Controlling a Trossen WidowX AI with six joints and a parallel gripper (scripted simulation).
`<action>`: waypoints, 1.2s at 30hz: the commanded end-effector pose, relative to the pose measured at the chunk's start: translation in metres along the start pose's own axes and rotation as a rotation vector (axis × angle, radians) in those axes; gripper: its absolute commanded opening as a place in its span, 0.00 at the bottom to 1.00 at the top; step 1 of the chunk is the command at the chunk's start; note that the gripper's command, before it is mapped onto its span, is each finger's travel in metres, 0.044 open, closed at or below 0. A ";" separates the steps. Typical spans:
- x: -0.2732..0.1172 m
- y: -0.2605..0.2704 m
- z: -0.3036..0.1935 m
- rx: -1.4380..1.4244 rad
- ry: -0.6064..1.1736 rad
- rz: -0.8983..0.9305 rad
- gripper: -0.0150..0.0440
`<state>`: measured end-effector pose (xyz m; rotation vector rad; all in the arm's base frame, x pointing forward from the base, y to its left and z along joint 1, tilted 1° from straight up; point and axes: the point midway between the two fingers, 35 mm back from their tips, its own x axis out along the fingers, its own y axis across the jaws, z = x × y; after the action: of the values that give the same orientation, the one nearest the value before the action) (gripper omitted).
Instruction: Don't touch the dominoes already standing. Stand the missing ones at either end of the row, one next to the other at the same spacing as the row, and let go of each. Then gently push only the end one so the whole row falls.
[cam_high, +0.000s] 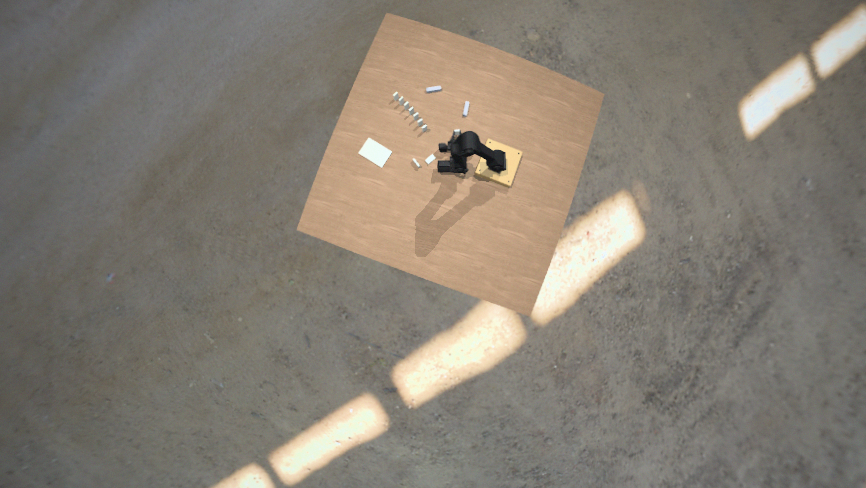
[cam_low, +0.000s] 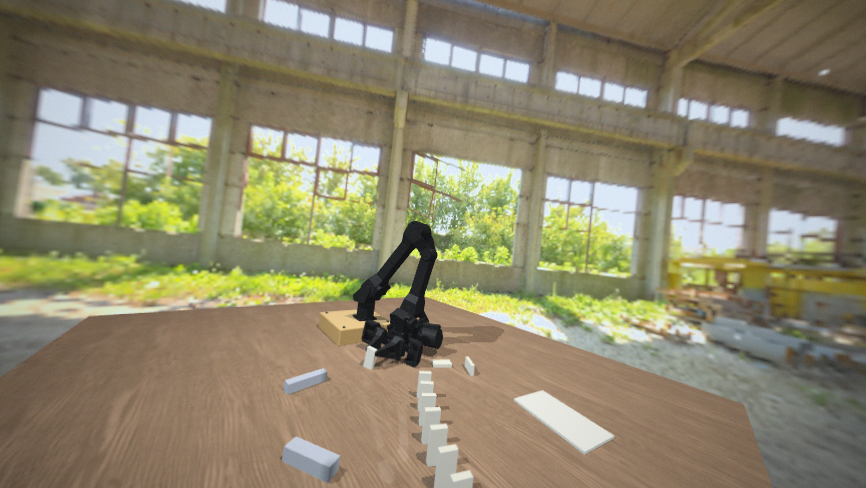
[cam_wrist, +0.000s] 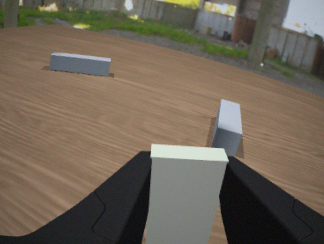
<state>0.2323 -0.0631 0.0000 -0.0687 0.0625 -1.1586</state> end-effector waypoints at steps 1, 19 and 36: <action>0.003 -0.001 -0.003 -0.017 0.014 0.003 0.44; 0.004 -0.001 -0.002 -0.056 0.029 0.007 0.44; 0.004 -0.004 -0.004 -0.089 0.028 0.008 0.44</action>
<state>0.2319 -0.0630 0.0017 -0.0959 0.0881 -1.1554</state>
